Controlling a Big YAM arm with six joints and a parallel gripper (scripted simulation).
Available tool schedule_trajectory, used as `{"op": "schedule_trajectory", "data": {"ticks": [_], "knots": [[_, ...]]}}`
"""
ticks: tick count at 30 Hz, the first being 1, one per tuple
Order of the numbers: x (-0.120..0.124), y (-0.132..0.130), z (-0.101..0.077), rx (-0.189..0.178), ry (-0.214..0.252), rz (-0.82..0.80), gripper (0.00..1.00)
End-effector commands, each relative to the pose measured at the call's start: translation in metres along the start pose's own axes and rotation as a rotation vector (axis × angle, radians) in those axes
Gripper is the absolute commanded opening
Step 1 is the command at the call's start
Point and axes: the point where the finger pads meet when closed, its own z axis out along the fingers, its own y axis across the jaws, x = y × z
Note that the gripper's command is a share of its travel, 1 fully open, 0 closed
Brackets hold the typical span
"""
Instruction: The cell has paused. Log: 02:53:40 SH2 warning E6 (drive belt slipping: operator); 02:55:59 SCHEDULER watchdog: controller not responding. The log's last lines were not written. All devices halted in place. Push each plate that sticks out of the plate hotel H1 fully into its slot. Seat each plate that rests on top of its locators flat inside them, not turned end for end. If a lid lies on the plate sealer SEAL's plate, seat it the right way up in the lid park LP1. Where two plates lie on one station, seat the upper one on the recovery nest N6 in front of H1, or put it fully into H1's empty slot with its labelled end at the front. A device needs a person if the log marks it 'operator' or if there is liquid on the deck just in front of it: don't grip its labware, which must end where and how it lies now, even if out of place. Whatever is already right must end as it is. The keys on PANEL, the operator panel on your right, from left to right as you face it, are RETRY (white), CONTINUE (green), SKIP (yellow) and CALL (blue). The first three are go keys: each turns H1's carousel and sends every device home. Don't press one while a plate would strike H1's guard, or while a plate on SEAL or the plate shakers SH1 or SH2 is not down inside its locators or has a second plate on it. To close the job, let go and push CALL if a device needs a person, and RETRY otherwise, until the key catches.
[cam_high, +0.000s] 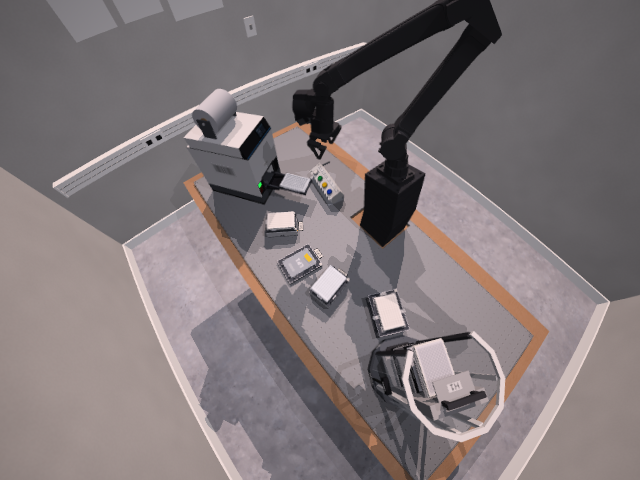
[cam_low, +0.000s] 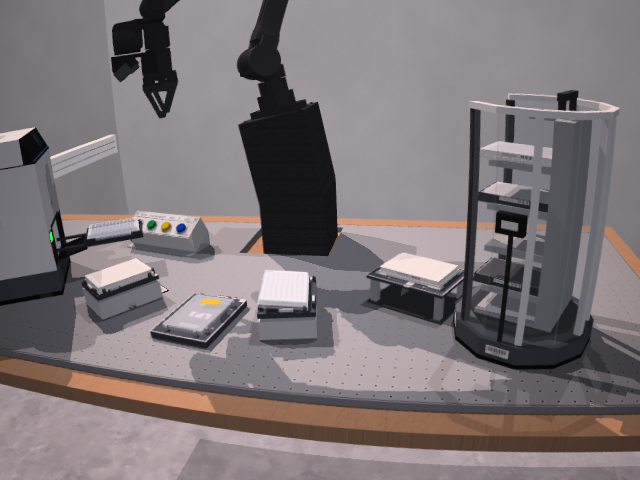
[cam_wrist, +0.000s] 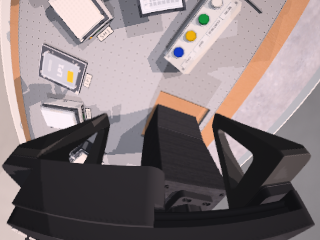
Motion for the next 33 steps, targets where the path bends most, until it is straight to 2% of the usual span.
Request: {"op": "schedule_trajectory", "data": {"ticks": [1, 2, 4, 6, 10, 12, 15, 30, 33], "knots": [[-0.008, -0.010, -0.011, -0.011, -0.032, -0.014, 1.00], [0.000, -0.014, -0.006, -0.008, -0.015, -0.016, 1.00], [0.000, -0.021, -0.006, -0.007, -0.014, -0.016, 1.00], [-0.007, -0.026, -0.011, -0.010, -0.034, -0.014, 1.00], [0.002, -0.040, -0.006, -0.007, -0.016, -0.016, 1.00], [-0.007, -0.047, -0.012, -0.009, -0.037, -0.014, 1.00], [-0.010, -0.047, -0.013, -0.009, -0.047, -0.037, 1.00], [-0.010, -0.044, -0.014, -0.002, -0.051, -0.399, 1.00], [-0.010, -0.043, -0.014, -0.002, -0.051, -0.424, 1.00]]}}
